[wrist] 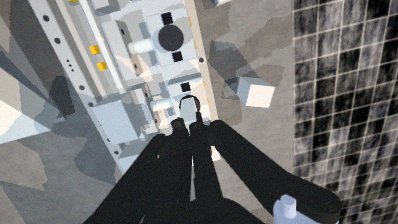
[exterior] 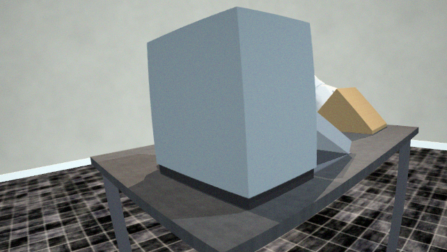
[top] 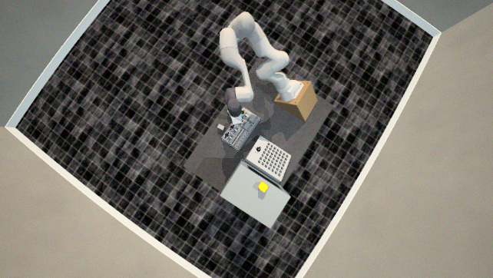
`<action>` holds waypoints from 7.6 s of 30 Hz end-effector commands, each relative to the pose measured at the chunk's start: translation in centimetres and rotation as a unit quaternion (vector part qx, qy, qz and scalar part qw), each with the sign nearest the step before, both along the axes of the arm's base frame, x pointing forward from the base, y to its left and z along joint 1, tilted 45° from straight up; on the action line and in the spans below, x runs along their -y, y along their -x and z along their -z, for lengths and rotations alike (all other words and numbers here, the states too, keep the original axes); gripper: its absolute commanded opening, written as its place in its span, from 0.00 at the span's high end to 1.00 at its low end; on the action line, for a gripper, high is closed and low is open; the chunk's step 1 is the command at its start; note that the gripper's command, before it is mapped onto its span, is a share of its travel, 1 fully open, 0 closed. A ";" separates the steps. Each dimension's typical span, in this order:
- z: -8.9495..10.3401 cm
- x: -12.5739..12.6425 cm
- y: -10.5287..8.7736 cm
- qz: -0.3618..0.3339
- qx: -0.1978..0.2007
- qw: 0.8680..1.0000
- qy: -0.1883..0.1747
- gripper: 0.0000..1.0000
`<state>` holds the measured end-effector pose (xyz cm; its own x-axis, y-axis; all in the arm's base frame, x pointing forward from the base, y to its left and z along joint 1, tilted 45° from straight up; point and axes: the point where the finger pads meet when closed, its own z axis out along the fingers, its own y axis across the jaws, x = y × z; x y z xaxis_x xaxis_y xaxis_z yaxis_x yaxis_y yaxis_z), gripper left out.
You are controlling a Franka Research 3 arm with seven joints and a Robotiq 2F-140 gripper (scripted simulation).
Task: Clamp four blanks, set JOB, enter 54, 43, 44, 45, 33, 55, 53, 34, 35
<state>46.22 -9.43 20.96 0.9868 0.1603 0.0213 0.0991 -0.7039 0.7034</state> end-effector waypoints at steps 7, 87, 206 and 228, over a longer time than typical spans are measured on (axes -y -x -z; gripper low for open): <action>0.6 0.5 -0.2 0.001 0.002 1.000 -0.001 1.00; -5.8 -5.7 1.0 0.001 0.002 1.000 -0.001 1.00; -4.7 7.5 -15.3 0.470 0.458 0.750 -0.086 0.60; -2.6 9.5 -15.7 0.470 0.458 0.750 -0.086 0.60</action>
<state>61.71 -19.14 23.70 0.2170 -0.6776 0.7027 -0.9682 -0.2410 0.0666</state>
